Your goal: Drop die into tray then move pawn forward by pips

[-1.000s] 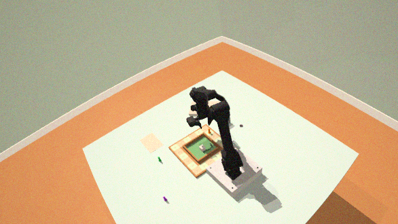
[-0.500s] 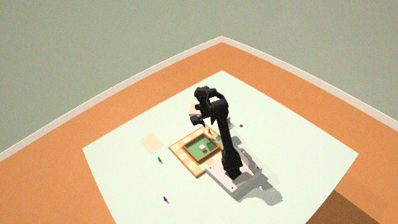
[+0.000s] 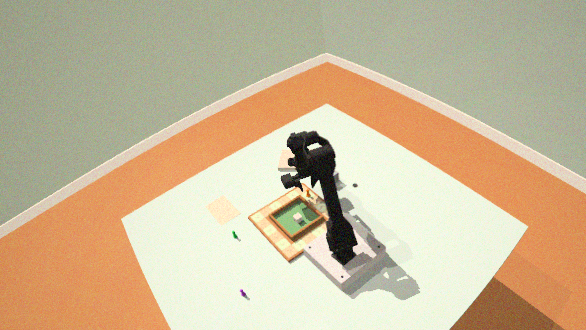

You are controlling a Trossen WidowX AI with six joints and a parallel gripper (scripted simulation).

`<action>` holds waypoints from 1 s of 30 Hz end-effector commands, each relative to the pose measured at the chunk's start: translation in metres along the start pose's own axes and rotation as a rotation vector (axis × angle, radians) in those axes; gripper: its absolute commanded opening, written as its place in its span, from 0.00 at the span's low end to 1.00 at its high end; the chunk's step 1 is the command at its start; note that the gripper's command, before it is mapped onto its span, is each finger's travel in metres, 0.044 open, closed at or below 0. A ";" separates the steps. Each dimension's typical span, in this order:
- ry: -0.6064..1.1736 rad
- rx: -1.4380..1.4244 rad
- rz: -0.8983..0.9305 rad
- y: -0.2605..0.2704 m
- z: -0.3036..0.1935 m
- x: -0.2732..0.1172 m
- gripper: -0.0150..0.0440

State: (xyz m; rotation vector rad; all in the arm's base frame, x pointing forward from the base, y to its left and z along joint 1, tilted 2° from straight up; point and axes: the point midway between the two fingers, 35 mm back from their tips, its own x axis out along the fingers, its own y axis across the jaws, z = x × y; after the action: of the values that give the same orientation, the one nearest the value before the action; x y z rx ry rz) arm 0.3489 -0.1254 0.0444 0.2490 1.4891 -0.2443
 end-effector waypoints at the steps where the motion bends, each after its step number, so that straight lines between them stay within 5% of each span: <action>1: 0.006 -0.004 0.001 0.000 -0.001 0.008 0.59; 13: 0.006 -0.004 0.001 0.000 -0.002 0.025 0.59; 18: 0.006 -0.004 0.001 0.000 -0.002 0.025 0.37; 30: 0.006 -0.004 0.001 0.000 -0.002 0.024 0.25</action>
State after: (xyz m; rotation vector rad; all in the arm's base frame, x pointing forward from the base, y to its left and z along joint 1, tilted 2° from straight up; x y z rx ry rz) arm 0.3488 -0.1249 0.0196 0.2494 1.4953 -0.2427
